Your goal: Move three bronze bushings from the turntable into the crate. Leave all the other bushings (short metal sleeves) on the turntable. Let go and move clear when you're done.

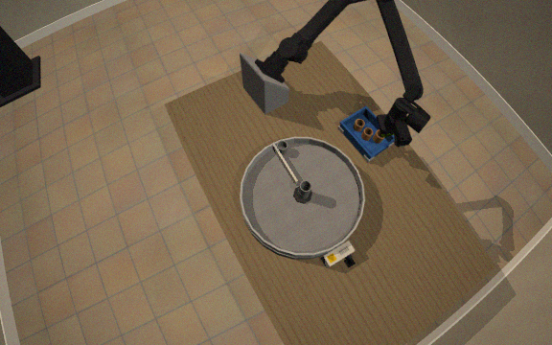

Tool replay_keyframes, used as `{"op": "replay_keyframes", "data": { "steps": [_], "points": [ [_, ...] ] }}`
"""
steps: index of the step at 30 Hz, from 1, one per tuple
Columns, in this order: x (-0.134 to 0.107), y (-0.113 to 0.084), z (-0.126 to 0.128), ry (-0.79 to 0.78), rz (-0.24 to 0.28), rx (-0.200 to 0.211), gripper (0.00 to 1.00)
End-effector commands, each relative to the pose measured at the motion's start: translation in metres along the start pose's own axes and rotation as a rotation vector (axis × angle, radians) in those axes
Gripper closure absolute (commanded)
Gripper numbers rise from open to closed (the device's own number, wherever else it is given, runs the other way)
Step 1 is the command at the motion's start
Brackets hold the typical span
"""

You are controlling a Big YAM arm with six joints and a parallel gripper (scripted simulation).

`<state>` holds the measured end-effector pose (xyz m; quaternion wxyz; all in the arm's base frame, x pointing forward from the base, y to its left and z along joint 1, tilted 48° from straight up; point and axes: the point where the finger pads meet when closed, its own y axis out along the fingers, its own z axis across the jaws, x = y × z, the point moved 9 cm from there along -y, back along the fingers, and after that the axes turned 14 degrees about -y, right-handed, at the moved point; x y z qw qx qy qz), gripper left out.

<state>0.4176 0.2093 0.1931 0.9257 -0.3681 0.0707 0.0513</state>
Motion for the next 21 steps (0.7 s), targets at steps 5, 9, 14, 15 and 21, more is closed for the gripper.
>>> {"op": "replay_keyframes", "data": {
  "steps": [5, 9, 14, 15, 21],
  "points": [
    [0.001, 0.007, 0.000, 0.003, 0.003, -0.003, 1.00],
    [0.002, 0.011, 0.000, 0.005, 0.006, -0.005, 1.00],
    [0.002, 0.012, -0.004, 0.014, 0.003, -0.006, 1.00],
    [0.000, 0.017, -0.001, 0.006, 0.012, -0.008, 1.00],
    [-0.001, 0.027, -0.001, 0.006, 0.012, -0.008, 1.00]
  ]
}}
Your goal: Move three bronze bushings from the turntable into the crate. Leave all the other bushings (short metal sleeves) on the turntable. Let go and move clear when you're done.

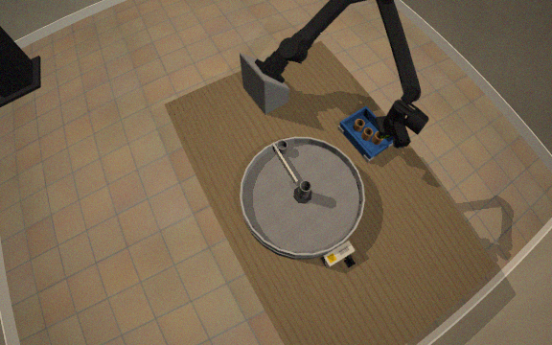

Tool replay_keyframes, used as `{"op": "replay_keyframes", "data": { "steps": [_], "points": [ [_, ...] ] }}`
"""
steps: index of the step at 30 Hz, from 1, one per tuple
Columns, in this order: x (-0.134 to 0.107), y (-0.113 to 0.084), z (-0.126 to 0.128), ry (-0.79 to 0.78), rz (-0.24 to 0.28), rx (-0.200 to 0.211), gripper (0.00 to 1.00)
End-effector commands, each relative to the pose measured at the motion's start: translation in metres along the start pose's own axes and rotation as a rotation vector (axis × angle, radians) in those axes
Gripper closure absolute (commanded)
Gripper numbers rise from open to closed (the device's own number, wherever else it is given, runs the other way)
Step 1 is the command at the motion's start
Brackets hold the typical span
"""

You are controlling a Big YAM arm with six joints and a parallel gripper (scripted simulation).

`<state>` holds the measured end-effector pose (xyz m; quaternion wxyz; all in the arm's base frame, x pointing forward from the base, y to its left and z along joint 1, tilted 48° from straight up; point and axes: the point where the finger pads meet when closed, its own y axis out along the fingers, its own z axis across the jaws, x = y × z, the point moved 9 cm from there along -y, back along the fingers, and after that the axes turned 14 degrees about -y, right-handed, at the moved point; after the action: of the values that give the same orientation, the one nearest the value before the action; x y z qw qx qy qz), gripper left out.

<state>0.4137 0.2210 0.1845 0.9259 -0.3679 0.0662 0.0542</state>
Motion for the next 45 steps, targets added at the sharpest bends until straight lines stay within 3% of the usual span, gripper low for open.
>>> {"op": "replay_keyframes", "data": {
  "steps": [1, 8, 9, 11, 16, 19, 45],
  "points": [
    [0.001, 0.014, -0.003, 0.016, 0.010, -0.007, 1.00],
    [0.001, 0.023, -0.003, 0.016, 0.010, -0.007, 1.00],
    [0.012, 0.013, 0.001, 0.011, -0.021, 0.006, 1.00],
    [0.004, 0.026, 0.001, 0.008, 0.003, -0.003, 1.00],
    [0.003, 0.033, 0.000, 0.011, 0.005, -0.004, 1.00],
    [0.006, 0.029, -0.008, 0.031, -0.006, -0.003, 1.00],
    [0.003, 0.031, 0.000, 0.012, -0.003, -0.001, 1.00]
  ]
}}
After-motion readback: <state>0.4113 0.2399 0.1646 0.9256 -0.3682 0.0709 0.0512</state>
